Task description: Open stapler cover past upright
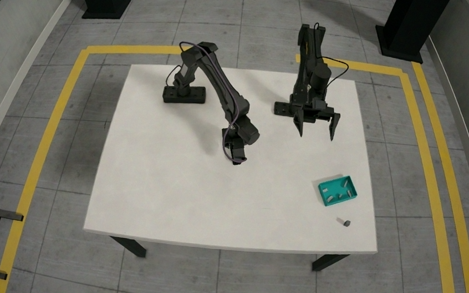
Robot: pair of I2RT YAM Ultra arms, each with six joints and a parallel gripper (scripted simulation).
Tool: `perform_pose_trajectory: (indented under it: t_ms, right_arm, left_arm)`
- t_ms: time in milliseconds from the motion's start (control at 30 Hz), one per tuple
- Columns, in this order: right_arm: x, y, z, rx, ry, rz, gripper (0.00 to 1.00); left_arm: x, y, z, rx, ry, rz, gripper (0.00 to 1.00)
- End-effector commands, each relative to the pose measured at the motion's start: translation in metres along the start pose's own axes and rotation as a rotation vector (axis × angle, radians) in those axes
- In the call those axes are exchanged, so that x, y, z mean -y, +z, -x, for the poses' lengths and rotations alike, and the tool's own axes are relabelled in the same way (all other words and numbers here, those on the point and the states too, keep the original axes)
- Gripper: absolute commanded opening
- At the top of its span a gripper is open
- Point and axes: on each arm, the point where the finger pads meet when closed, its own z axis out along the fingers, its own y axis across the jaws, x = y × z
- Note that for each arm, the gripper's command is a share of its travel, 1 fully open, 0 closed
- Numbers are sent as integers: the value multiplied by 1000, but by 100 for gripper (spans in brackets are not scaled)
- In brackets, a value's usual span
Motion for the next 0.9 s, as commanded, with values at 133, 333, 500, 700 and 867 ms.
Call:
perform_pose_trajectory:
  t_ms: [133,333,500,700,867]
  right_arm:
    - [2,-36,12,52,12,17,82]
    - [2,-59,12,52,15,17,100]
    - [0,-64,6,28,15,5,100]
    - [0,-53,3,2,11,-9,100]
    - [9,-62,15,87,6,-24,100]
  left_arm:
    - [0,-3,18,42,2,0,100]
    - [0,-3,18,42,2,0,100]
    - [0,-3,18,42,2,0,100]
    - [0,-3,18,42,2,0,100]
    - [0,-3,18,42,2,0,100]
